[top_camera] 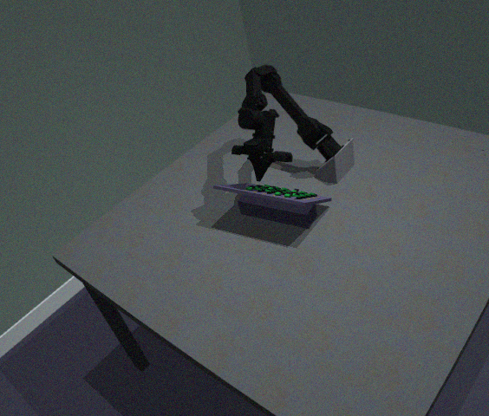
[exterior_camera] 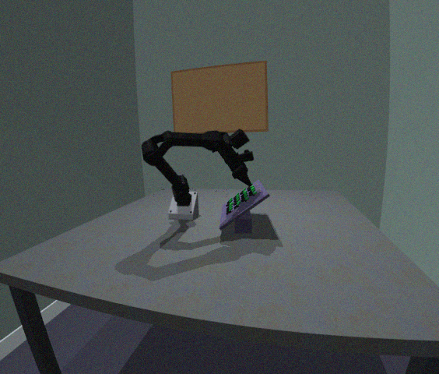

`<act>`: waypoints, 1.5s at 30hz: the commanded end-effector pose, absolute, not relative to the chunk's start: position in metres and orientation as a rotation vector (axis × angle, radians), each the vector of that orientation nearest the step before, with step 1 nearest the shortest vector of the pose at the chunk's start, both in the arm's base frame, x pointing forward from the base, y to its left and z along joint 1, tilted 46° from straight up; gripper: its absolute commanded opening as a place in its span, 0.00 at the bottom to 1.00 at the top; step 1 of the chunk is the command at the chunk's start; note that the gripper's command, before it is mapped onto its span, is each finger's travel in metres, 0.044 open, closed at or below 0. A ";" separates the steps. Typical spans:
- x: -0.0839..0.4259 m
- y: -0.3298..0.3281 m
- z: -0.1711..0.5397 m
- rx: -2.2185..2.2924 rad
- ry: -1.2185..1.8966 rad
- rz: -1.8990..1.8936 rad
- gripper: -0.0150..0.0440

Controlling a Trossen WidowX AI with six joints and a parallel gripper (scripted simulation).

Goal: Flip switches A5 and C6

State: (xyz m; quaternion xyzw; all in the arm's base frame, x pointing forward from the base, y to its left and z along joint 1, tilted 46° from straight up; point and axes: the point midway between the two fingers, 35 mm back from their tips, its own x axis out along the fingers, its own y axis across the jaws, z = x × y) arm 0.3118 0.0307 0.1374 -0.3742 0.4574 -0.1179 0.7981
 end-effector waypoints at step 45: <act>0.322 0.021 0.122 -0.807 0.989 -0.246 0.25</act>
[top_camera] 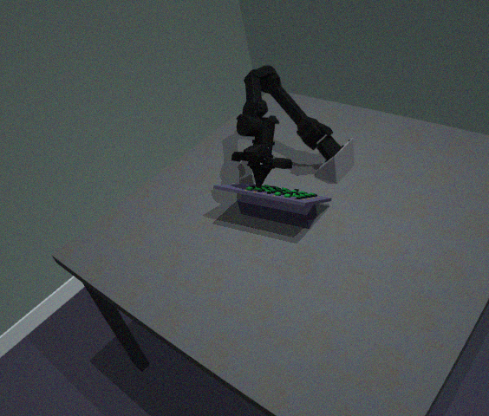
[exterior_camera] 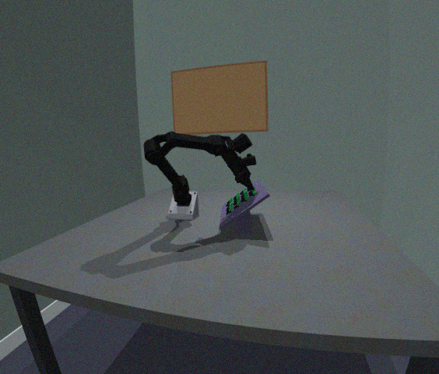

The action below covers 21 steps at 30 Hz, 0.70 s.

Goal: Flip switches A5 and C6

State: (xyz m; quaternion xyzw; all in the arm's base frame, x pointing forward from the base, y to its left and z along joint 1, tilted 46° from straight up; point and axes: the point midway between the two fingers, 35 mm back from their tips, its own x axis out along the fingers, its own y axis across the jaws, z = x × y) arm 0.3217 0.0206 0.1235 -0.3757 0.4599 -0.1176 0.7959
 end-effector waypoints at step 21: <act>0.324 0.020 0.121 -0.807 0.989 -0.246 0.25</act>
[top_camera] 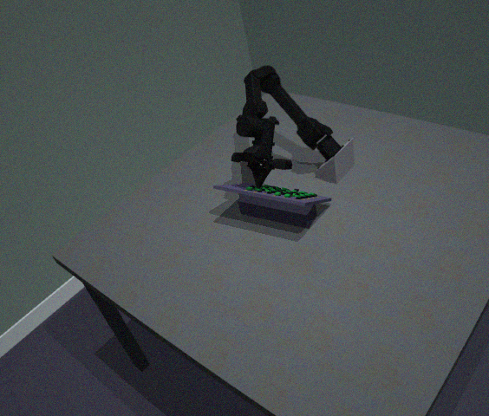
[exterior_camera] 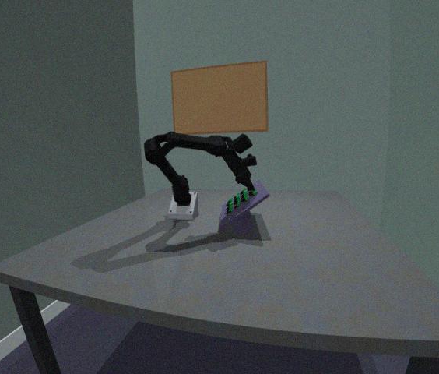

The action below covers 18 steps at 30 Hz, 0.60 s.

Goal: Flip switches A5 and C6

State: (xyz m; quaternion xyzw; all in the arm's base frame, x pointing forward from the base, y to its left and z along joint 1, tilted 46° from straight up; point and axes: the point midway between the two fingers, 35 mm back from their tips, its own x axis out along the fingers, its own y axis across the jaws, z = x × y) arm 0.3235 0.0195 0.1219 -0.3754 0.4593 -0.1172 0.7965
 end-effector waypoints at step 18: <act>0.288 0.051 0.158 -0.808 0.969 -0.234 0.25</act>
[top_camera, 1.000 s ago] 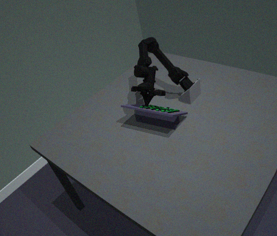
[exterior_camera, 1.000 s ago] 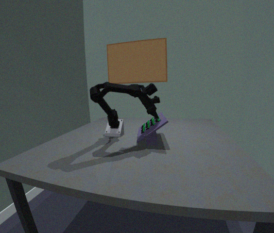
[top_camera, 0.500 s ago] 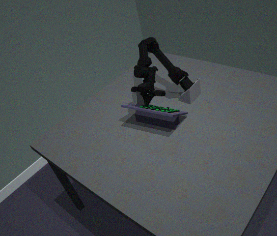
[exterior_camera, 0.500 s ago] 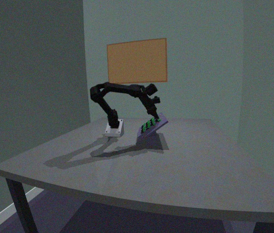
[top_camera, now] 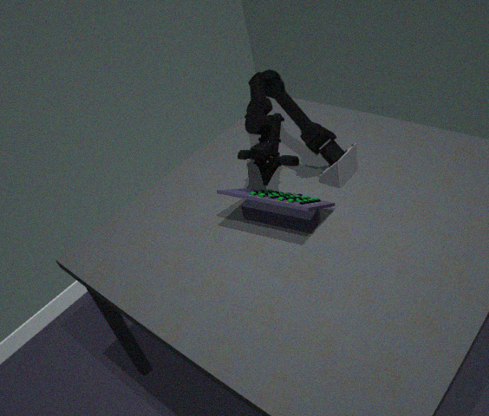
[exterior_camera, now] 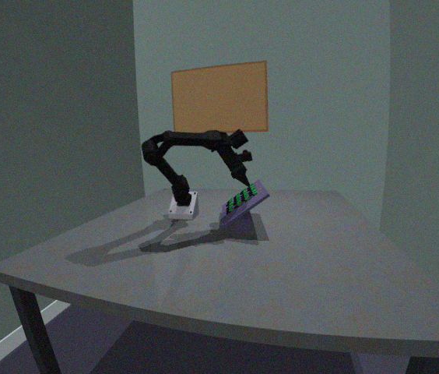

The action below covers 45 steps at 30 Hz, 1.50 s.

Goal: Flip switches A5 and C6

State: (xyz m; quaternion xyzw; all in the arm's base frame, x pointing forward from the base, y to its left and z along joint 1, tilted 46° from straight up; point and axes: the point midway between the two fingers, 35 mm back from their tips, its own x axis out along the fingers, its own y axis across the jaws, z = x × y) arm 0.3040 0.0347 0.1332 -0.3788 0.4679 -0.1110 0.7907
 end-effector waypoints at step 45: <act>0.261 -0.041 0.124 -0.810 0.991 -0.246 0.25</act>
